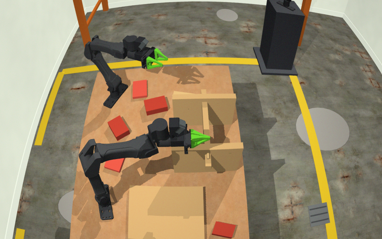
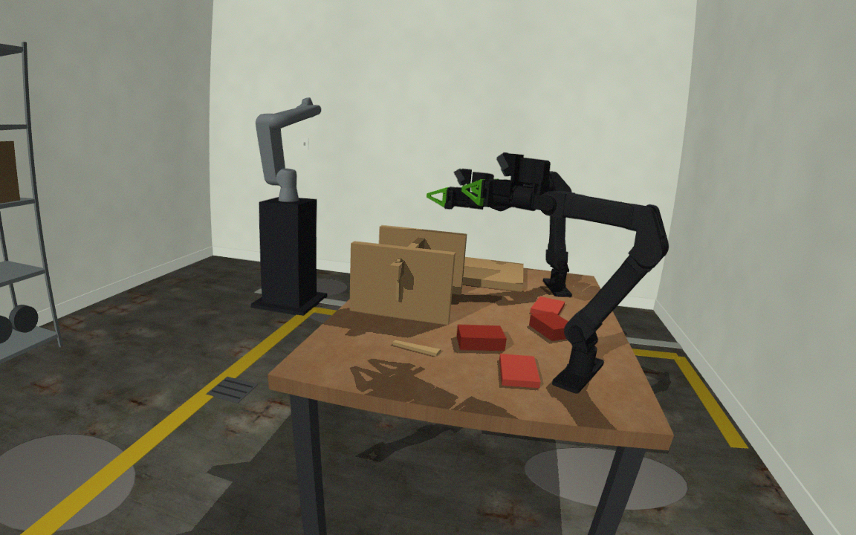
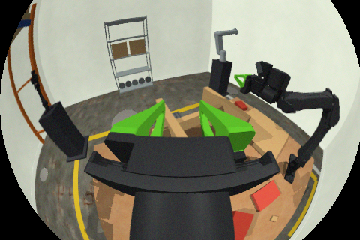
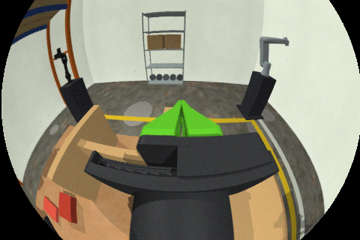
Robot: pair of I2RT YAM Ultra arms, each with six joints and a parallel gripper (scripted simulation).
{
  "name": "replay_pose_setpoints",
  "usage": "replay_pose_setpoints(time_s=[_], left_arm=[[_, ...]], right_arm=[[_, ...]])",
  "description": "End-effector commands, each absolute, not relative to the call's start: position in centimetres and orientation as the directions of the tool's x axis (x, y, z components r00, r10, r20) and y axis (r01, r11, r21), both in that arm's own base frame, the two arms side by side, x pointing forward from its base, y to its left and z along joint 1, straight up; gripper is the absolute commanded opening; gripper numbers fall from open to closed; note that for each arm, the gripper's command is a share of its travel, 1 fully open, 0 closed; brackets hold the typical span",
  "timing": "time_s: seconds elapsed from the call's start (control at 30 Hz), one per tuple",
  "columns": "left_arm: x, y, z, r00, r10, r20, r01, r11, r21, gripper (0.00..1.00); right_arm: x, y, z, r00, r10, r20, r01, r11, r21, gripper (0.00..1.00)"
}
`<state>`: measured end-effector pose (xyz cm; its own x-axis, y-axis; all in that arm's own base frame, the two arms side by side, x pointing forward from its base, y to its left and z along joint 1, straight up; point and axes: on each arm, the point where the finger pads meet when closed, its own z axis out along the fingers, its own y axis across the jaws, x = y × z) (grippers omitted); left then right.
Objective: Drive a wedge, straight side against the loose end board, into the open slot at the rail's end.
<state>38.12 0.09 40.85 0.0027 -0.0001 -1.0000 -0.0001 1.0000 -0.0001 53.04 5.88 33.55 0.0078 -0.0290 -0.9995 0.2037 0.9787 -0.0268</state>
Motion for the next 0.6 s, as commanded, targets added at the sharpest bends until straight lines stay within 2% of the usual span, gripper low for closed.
replay_pose_setpoints(time_s=[0.0, 0.2, 0.57], left_arm=[[38.2, -0.2, 43.4, 0.062, -0.002, -0.998, 0.005, 1.000, -0.002, 0.46], [38.2, -0.2, 43.4, 0.062, -0.002, -0.998, 0.005, 1.000, -0.002, 0.46], [38.2, -0.2, 43.4, 0.062, -0.002, -0.998, 0.005, 1.000, -0.002, 0.46]], right_arm=[[53.3, 6.5, 34.2, 0.018, -0.024, -1.000, 0.195, 0.981, -0.020, 0.00], [54.0, 5.8, 33.8, -0.003, -0.017, -1.000, 0.200, 0.980, -0.017, 0.00], [55.3, 6.3, 26.9, -0.373, 0.027, -0.927, 0.157, 0.987, -0.034, 0.00]])
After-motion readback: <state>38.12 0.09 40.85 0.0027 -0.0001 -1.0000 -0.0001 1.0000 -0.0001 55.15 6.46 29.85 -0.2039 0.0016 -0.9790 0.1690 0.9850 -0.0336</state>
